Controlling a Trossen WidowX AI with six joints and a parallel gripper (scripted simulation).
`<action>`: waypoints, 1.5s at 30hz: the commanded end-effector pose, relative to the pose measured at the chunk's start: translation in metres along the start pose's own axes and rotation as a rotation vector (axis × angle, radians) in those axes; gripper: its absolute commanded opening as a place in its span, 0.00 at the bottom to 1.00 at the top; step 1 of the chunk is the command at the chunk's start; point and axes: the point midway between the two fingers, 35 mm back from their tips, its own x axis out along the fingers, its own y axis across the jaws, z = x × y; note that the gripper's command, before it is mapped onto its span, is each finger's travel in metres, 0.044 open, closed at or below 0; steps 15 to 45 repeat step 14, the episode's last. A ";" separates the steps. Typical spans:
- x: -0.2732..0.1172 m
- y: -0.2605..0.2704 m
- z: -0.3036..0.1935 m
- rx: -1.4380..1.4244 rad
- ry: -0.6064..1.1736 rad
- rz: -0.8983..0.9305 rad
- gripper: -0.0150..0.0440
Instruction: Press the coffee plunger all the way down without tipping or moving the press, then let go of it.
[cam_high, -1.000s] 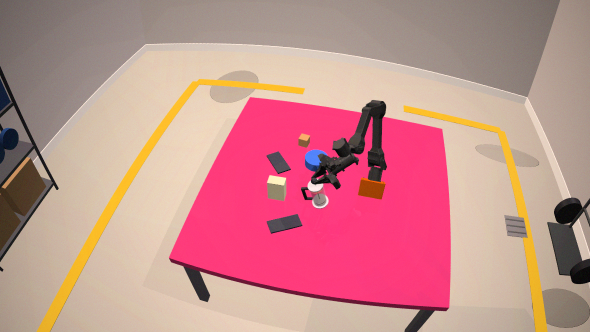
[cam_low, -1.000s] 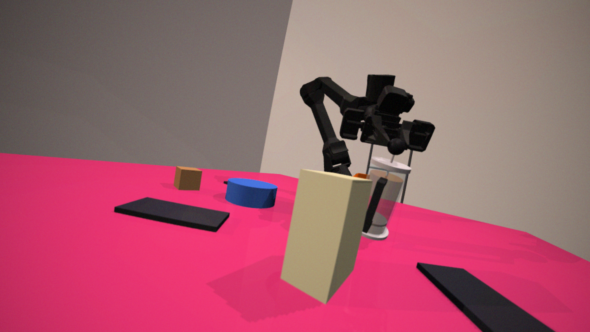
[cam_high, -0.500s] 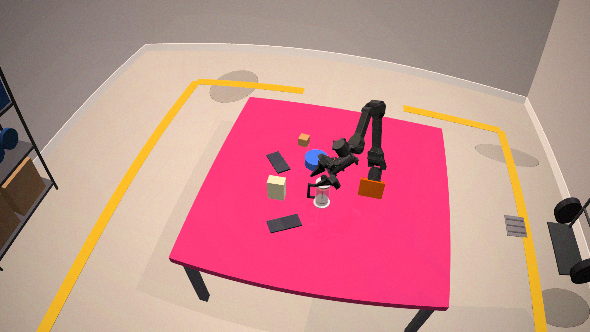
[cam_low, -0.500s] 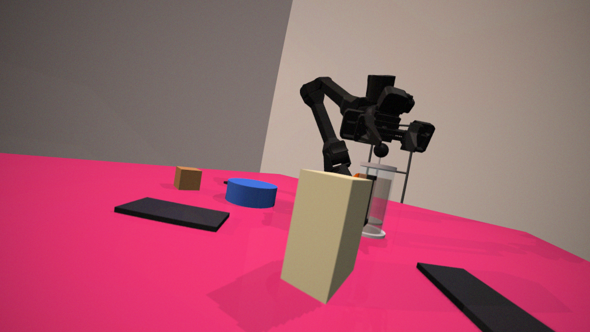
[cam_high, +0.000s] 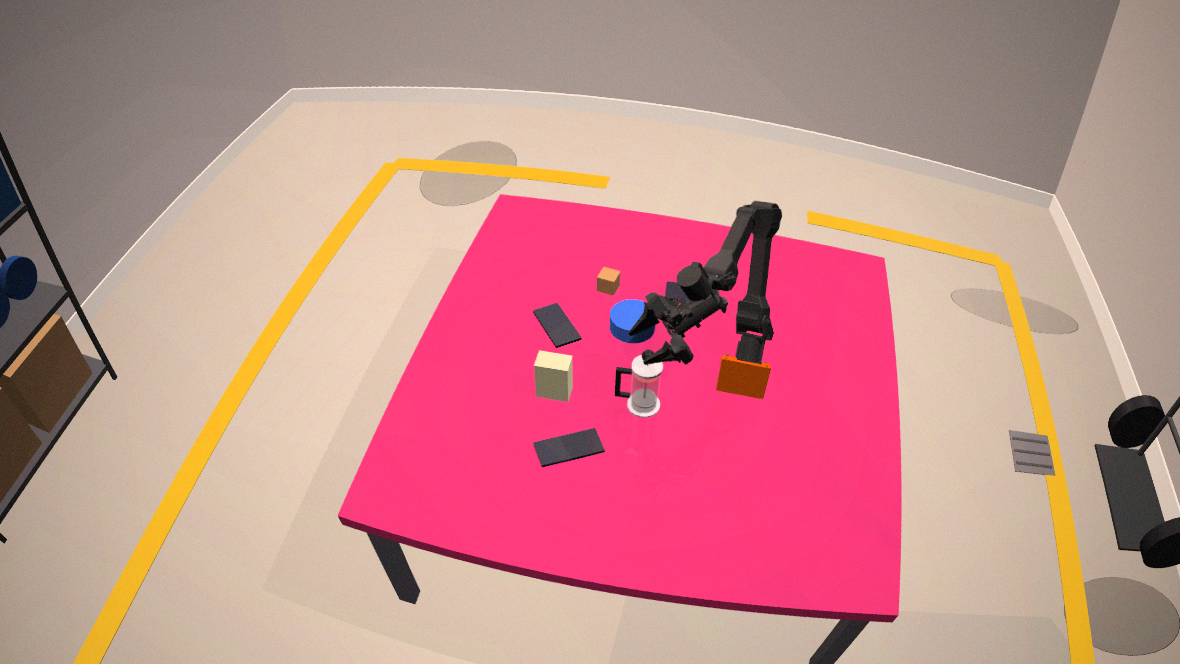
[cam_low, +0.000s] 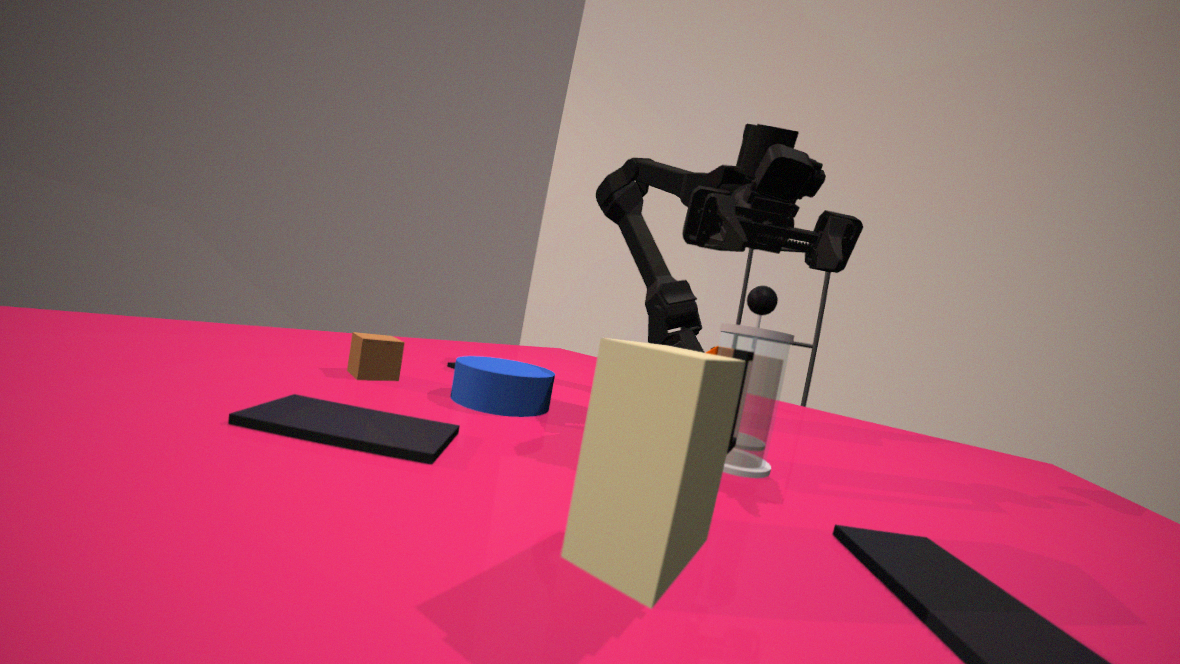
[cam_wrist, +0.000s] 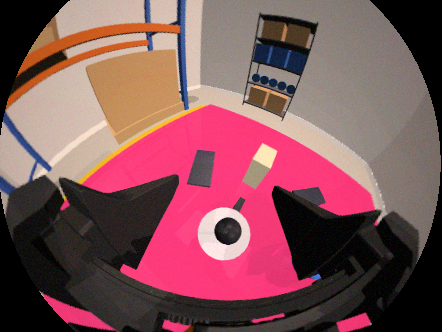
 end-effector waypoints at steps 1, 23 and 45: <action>-0.041 -0.008 0.019 0.008 -0.008 -0.008 1.00; -0.043 -0.008 0.018 0.007 -0.008 -0.009 1.00; -0.043 -0.008 0.018 0.007 -0.008 -0.009 1.00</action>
